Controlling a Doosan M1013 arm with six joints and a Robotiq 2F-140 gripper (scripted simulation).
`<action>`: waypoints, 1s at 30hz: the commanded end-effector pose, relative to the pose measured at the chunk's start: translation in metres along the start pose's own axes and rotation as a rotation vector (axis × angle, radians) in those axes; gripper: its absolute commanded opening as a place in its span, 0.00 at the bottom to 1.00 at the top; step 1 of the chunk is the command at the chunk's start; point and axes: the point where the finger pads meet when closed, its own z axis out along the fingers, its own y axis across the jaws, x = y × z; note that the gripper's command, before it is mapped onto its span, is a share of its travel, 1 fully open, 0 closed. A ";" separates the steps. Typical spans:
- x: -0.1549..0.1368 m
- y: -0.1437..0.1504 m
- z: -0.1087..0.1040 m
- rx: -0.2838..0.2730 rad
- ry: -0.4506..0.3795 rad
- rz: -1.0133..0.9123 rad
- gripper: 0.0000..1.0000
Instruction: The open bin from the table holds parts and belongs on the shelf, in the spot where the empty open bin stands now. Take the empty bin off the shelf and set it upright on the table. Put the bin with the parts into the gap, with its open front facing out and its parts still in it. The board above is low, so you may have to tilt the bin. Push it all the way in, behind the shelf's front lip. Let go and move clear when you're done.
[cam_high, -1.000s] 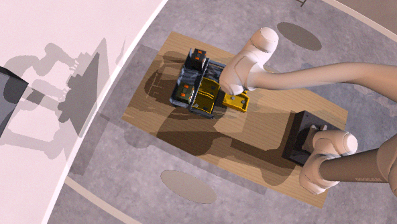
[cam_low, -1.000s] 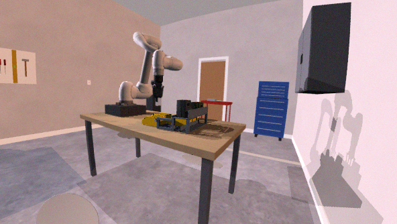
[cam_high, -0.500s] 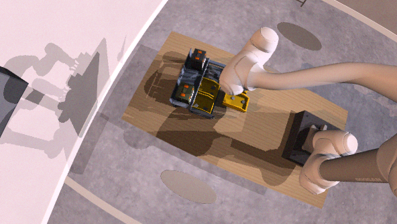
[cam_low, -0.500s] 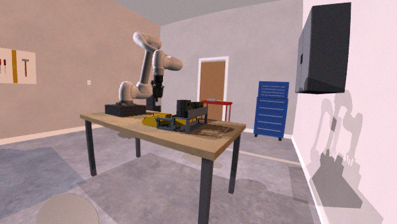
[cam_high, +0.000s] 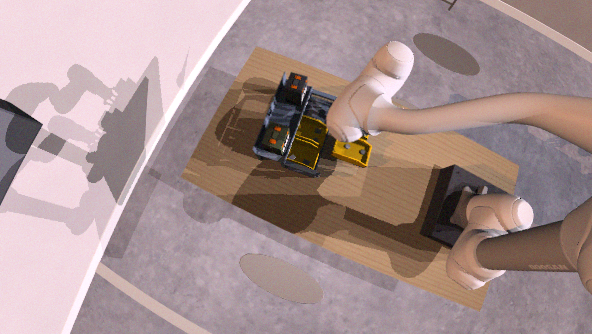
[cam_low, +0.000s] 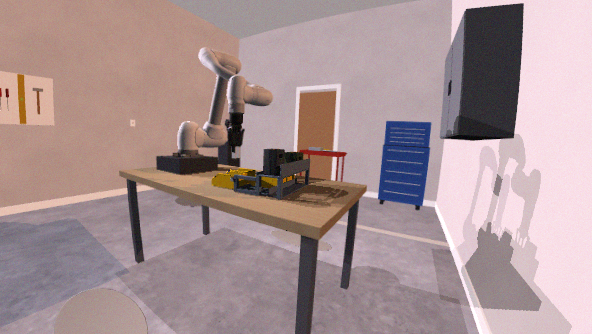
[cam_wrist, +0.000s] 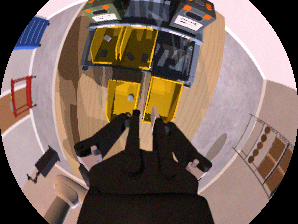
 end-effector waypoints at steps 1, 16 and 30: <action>0.000 0.000 0.007 -0.005 -0.005 -0.004 0.24; 0.000 0.000 0.034 -0.005 -0.005 -0.004 0.24; 0.000 0.000 0.057 -0.005 -0.005 -0.004 0.24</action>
